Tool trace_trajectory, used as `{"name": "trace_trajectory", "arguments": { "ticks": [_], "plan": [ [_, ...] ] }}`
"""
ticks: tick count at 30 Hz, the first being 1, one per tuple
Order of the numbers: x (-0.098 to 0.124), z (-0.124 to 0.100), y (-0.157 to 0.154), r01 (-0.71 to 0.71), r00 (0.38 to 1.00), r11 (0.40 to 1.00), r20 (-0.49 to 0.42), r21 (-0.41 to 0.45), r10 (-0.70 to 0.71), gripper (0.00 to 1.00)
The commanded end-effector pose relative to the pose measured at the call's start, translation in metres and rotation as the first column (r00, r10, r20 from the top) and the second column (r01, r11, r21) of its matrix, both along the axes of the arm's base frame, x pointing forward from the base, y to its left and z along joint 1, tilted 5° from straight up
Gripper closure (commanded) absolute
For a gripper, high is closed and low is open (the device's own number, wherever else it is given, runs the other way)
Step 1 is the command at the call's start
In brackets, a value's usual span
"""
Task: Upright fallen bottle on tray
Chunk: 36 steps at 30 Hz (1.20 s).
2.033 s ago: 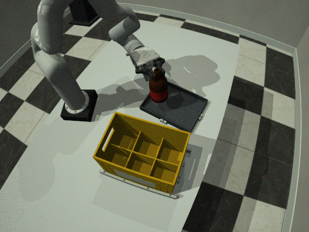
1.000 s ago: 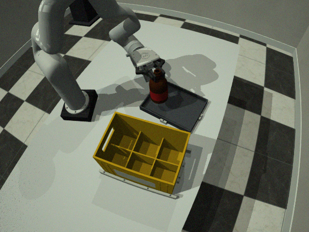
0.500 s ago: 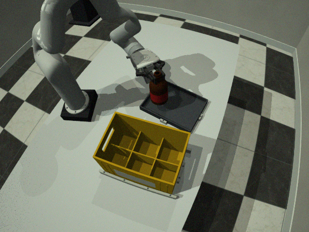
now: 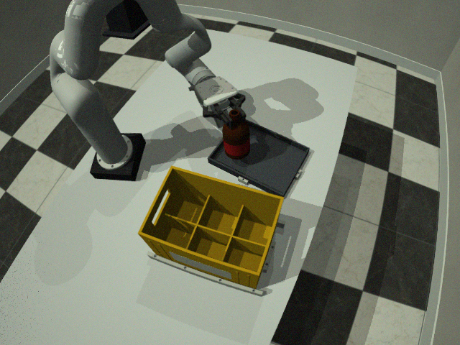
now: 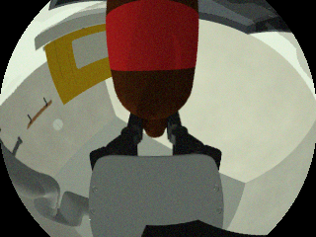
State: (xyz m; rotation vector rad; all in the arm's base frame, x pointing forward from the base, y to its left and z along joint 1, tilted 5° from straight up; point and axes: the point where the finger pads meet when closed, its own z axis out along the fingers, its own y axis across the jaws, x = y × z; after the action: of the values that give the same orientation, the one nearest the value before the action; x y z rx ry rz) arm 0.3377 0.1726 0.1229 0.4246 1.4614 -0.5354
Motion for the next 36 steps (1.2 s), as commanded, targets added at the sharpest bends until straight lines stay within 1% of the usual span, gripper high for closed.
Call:
{"name": "trace_trajectory", "arguments": {
  "ticks": [1, 21, 36],
  "plan": [
    [0.000, -0.004, 0.000, 0.000, 1.000, 1.000, 0.002, 0.002, 0.000, 1.00],
    [0.001, -0.024, -0.001, 0.000, 1.000, 1.000, 0.002, 0.002, 0.000, 1.00],
    [0.001, -0.031, -0.002, 0.000, 1.000, 1.000, 0.002, 0.002, 0.000, 1.00]
  ]
}}
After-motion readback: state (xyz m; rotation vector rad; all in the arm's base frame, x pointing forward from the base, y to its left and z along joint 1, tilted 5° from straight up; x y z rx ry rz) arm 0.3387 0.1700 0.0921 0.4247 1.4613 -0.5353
